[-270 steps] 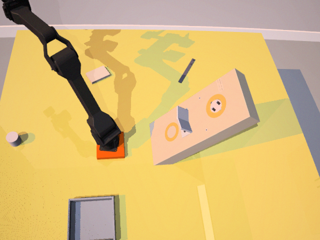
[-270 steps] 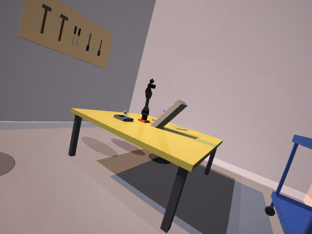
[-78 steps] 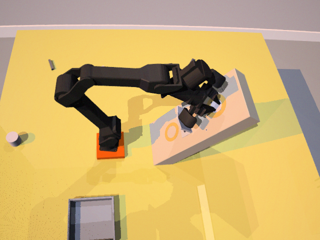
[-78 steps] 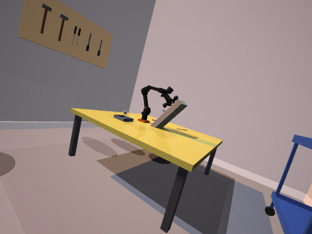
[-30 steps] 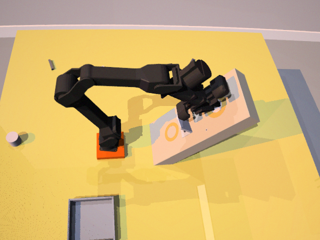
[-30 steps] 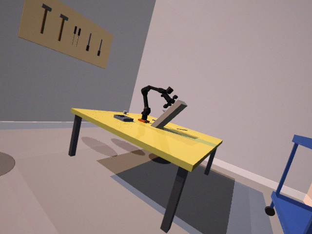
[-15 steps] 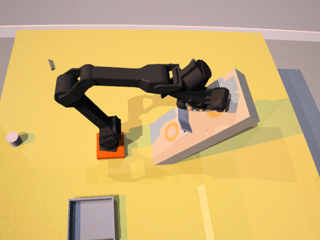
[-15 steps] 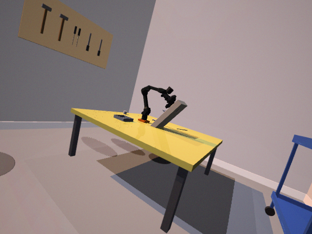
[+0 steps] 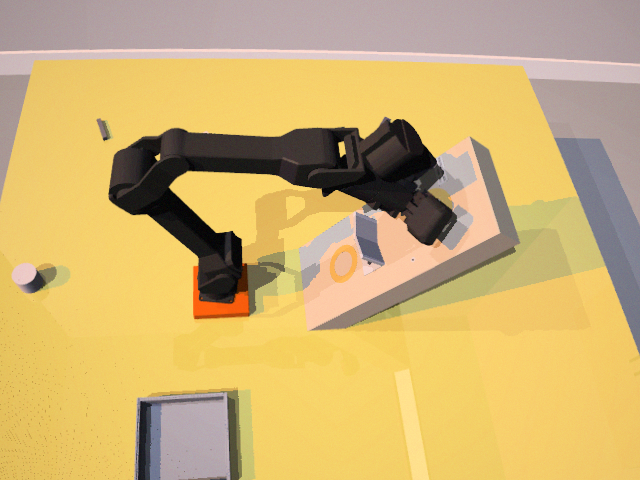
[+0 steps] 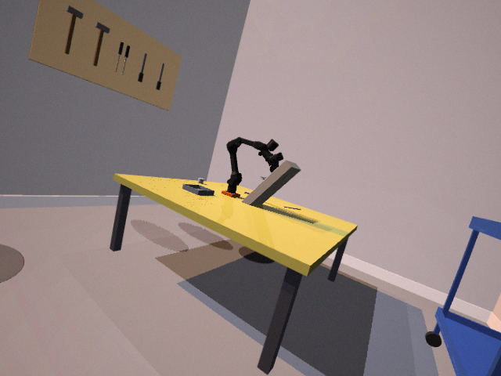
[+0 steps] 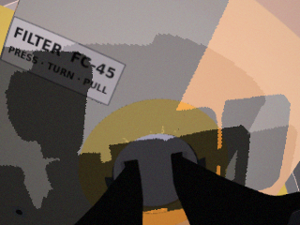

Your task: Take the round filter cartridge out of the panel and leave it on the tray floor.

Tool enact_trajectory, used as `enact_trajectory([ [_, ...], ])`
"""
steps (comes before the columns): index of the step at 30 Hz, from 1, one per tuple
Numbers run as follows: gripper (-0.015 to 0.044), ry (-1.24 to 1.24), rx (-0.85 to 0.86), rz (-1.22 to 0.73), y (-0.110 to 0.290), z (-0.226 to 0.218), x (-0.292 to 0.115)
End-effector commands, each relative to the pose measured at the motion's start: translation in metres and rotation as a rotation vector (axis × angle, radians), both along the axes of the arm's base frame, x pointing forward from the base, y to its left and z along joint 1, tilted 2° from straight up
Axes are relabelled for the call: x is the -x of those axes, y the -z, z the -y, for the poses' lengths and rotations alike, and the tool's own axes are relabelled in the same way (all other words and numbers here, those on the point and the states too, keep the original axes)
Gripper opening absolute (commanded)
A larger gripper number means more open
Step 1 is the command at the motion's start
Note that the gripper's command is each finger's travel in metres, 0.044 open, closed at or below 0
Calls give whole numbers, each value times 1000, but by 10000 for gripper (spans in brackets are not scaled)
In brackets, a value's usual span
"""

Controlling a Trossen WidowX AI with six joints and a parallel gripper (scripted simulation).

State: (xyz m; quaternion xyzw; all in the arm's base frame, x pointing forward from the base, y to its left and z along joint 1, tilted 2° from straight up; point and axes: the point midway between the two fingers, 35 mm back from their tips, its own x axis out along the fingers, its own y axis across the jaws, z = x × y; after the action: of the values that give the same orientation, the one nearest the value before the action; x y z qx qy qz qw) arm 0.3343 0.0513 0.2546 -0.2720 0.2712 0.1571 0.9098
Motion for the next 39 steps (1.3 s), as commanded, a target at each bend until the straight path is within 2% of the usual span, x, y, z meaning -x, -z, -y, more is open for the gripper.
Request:
enact_trajectory([
  [1,0,64,-87,-14,2,-1,-6],
  [7,0,1,0,1,3,-1,-6],
  [39,0,1,0,1,3,-1,-6],
])
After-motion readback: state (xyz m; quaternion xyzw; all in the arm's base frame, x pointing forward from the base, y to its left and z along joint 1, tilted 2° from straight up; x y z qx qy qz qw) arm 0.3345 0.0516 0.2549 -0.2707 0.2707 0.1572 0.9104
